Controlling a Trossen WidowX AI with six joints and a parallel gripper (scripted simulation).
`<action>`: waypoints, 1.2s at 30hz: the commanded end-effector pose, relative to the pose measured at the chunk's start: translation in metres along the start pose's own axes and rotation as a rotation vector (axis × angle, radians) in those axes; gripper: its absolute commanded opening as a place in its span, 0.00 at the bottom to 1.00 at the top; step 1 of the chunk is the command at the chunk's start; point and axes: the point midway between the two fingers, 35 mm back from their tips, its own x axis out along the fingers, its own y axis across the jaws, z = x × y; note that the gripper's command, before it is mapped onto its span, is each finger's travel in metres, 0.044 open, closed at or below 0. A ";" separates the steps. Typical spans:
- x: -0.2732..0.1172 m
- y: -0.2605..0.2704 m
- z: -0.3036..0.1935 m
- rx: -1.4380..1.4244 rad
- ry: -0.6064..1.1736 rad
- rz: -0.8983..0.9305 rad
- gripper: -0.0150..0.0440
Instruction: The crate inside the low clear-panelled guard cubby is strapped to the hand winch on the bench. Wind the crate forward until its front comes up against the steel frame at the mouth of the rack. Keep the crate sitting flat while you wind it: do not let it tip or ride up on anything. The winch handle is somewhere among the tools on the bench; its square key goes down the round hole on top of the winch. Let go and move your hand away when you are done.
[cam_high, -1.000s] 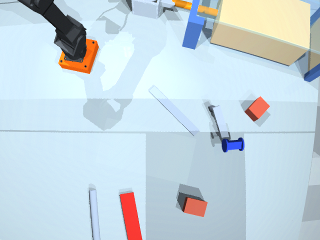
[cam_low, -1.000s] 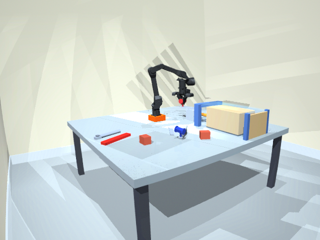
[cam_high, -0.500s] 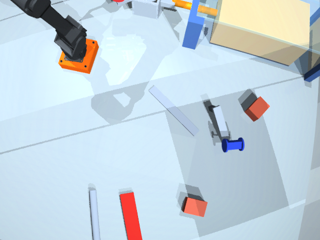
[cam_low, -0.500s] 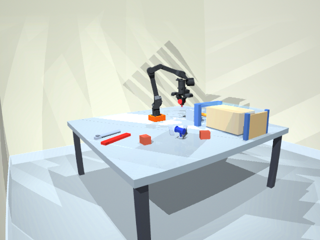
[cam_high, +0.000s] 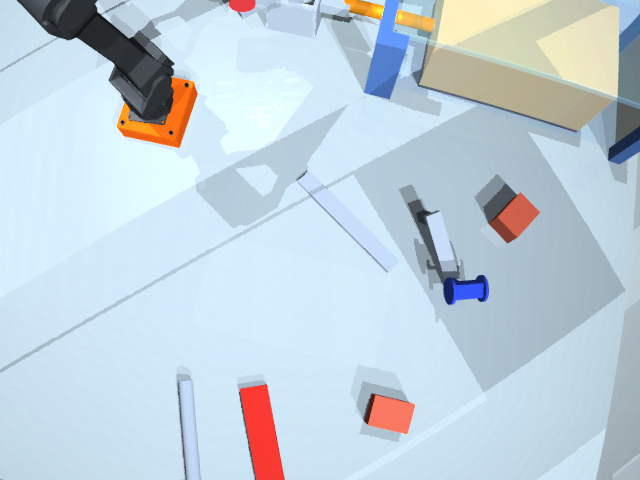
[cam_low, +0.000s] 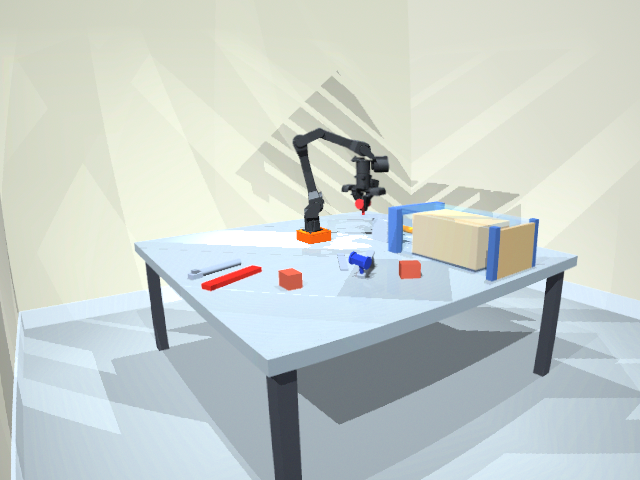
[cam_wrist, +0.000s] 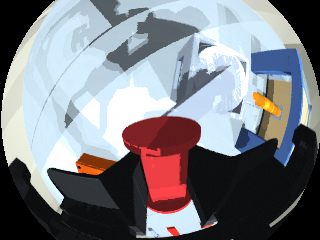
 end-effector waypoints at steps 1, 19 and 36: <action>0.002 -0.009 -0.012 0.017 0.027 -0.021 0.25; 0.001 -0.026 -0.027 0.017 0.028 -0.022 0.25; 0.000 -0.045 -0.037 0.017 0.029 -0.024 0.25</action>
